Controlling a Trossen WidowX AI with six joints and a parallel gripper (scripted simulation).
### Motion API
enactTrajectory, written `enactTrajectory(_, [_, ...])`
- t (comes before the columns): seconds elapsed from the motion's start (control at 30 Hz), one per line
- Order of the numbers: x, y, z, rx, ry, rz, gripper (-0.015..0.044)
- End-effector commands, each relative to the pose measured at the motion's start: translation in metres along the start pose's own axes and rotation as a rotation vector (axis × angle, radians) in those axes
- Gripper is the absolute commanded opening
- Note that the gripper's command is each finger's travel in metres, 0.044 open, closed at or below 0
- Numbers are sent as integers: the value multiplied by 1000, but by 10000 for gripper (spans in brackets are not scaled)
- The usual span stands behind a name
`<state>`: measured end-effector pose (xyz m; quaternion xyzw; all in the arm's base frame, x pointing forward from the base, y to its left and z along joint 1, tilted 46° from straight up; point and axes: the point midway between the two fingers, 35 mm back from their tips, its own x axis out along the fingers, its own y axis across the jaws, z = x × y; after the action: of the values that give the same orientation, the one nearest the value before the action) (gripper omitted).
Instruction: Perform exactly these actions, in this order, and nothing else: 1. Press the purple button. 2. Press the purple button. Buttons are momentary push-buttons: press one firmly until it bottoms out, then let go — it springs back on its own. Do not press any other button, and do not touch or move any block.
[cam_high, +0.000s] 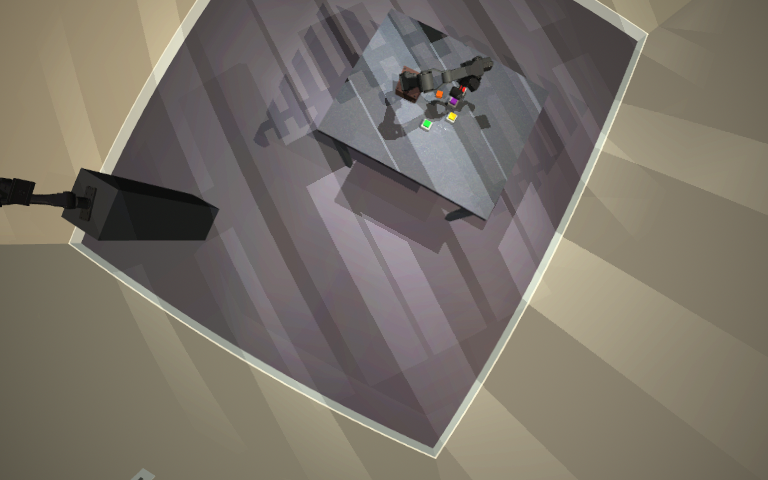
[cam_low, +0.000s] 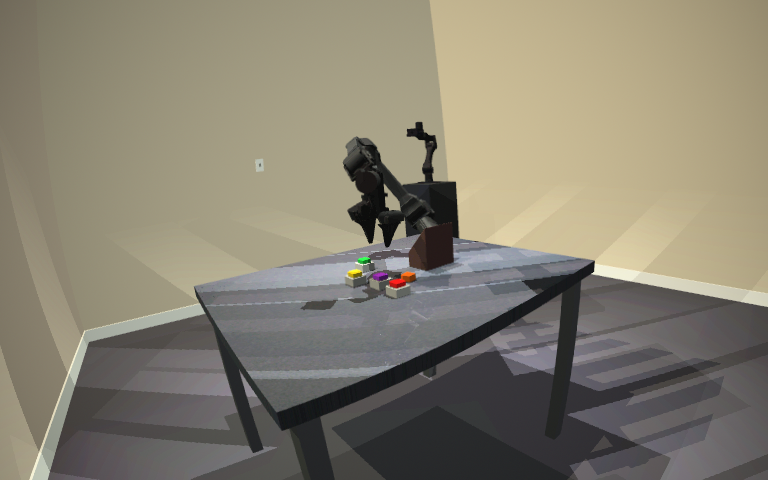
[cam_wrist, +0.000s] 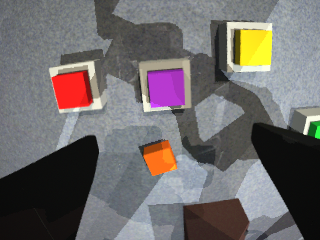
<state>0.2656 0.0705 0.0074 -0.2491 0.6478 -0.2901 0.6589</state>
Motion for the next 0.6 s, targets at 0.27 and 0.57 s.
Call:
enactTrajectory(0.27, [60, -1, 3, -15, -1, -5, 138])
enactTrajectory(0.57, [60, -1, 3, -15, -1, -5, 20])
